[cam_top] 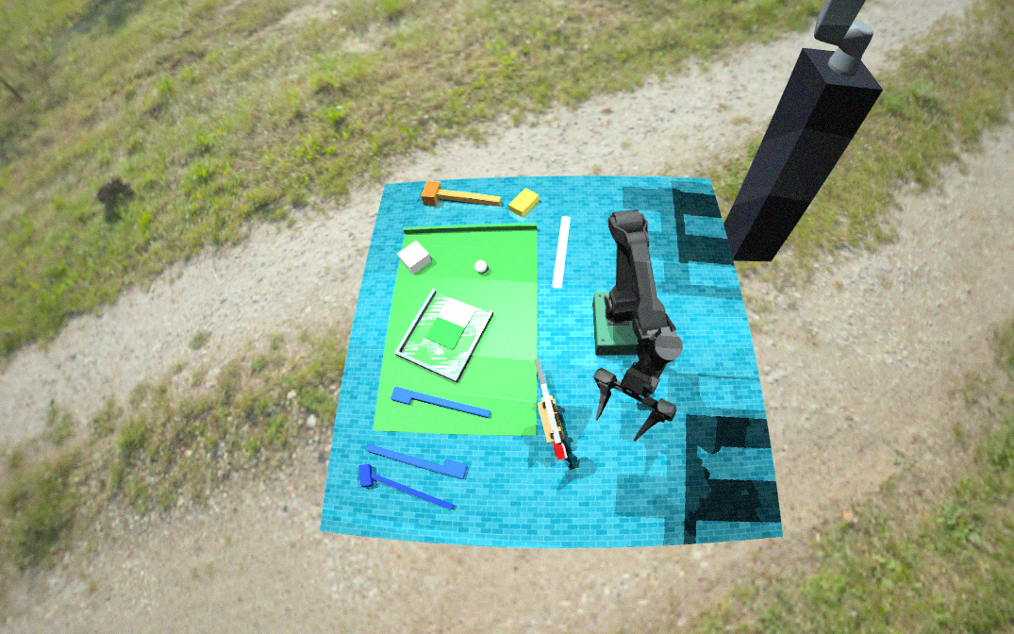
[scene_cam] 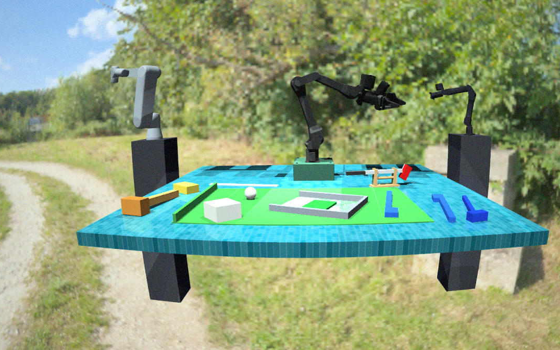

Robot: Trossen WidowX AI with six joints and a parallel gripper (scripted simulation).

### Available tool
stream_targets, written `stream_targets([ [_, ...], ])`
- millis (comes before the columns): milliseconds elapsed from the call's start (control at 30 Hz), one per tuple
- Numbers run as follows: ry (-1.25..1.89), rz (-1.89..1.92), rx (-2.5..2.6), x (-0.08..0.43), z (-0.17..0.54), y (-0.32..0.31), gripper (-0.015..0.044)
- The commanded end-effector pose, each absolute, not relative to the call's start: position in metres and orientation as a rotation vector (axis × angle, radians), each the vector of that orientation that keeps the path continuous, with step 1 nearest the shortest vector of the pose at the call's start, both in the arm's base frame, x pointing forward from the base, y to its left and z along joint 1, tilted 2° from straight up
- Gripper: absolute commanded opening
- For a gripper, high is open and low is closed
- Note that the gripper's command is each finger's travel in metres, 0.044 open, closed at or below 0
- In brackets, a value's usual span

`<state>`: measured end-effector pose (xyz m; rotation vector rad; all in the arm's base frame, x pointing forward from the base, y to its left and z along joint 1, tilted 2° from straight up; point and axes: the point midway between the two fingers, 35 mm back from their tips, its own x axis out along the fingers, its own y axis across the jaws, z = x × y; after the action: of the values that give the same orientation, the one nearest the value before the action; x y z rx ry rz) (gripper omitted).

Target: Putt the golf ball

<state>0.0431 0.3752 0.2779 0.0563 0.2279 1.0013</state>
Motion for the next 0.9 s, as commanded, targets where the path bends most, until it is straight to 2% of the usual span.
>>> stream_targets([
  [0,0.227,0.951,-0.256,0.096,0.245,0.373,0.044],
  [200,0.321,0.934,-0.676,0.16,0.19,0.348,0.044],
  [433,0.575,1.057,-1.103,0.22,0.119,0.276,0.044],
  [700,0.841,1.408,-1.216,0.234,0.07,0.179,0.044],
  [867,0.865,1.483,-1.188,0.233,0.067,0.162,0.044],
])
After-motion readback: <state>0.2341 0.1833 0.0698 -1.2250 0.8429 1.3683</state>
